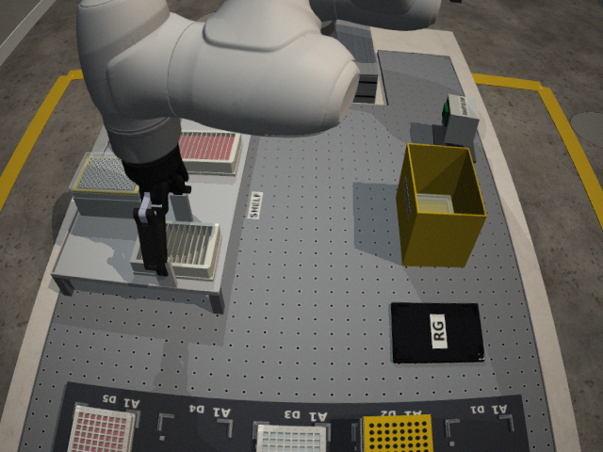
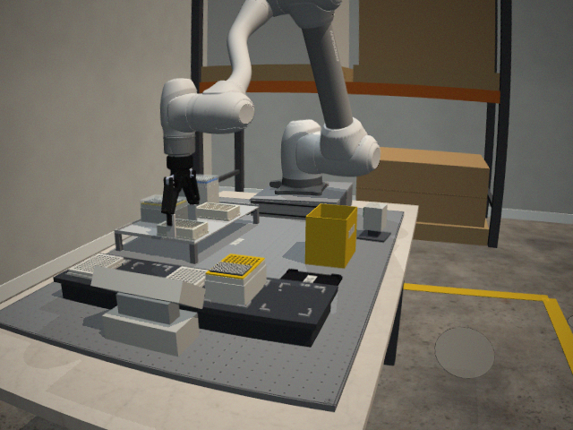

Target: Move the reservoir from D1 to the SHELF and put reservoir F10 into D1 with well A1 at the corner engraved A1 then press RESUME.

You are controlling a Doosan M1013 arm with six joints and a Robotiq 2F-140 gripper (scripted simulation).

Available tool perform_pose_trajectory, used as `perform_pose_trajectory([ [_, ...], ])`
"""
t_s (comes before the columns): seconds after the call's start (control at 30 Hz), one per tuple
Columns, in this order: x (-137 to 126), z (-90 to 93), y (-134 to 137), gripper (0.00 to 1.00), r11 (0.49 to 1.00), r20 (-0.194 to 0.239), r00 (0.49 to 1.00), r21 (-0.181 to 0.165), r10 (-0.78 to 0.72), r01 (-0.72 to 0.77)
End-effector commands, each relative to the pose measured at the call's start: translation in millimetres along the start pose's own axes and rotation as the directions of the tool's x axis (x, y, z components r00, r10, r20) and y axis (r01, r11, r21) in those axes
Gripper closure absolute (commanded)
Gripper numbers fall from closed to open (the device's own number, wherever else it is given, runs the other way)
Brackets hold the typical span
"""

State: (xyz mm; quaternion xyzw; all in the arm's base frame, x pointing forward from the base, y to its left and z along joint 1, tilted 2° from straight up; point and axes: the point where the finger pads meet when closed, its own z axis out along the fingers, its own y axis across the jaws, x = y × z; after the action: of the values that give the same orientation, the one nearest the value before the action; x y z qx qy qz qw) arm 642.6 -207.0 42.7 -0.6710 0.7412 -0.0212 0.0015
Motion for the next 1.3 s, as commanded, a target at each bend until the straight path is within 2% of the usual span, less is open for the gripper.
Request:
perform_pose_trajectory([
  [0.0, 0.0, -0.1, 0.0, 0.23, 1.0, 0.0, 1.0, 0.0, 0.0, 0.0],
  [0.73, 0.0, -0.1, 0.0, 0.23, 1.0, 0.0, 1.0, 0.0, 0.0, 0.0],
  [1.27, 0.0, -23.5, 0.0, 0.23, 1.0, 0.0, 1.0, 0.0, 0.0, 0.0],
])
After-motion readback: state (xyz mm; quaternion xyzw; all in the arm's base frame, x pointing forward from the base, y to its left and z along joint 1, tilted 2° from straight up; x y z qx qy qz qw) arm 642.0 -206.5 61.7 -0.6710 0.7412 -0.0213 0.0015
